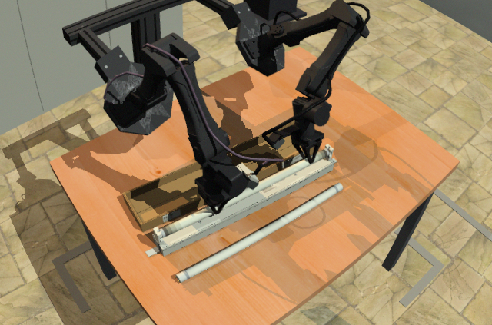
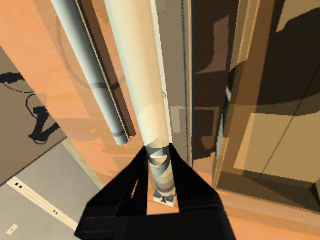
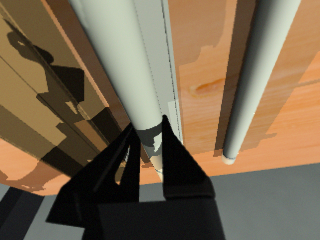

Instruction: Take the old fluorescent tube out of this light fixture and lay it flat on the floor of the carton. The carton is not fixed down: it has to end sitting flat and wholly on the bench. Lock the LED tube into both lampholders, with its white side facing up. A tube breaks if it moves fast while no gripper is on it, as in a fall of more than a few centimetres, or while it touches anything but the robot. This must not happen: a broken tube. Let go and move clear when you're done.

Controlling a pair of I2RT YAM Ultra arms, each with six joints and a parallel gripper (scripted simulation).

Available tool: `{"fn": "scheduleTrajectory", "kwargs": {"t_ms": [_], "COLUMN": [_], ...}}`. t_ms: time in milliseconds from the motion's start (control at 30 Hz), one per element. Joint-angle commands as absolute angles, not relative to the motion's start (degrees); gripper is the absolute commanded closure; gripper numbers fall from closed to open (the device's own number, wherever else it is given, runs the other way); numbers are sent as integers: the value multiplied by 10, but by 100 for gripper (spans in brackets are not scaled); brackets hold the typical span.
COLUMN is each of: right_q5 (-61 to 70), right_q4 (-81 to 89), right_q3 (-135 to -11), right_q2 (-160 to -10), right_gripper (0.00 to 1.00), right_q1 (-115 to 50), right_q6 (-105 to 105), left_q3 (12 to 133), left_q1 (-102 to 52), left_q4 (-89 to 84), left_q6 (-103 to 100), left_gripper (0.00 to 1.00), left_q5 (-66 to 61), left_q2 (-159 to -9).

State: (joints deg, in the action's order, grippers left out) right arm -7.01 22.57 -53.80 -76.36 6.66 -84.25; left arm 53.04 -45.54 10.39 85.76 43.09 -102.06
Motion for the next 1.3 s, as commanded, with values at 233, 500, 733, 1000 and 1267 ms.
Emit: {"fn": "scheduleTrajectory", "kwargs": {"t_ms": [233, 500, 733, 1000, 1267], "right_q5": [-61, -62, -67, -64, -72], "right_q4": [236, 240, 249, 257, 276], "right_q3": [-554, -540, -546, -558, -558], "right_q2": [-746, -748, -737, -728, -716], "right_gripper": [89, 89, 89, 89, 89], "right_q1": [56, 64, 55, 54, 53], "right_q6": [-841, -841, -837, -836, -834], "left_q3": [537, 534, 549, 550, 552], "left_q1": [-471, -471, -477, -482, -490], "left_q4": [96, 91, 81, 72, 51], "left_q6": [854, 850, 846, 843, 835], "left_gripper": [89, 89, 89, 89, 89], "left_q5": [422, 425, 438, 432, 448], "left_q2": [-1002, -1016, -997, -991, -980]}}
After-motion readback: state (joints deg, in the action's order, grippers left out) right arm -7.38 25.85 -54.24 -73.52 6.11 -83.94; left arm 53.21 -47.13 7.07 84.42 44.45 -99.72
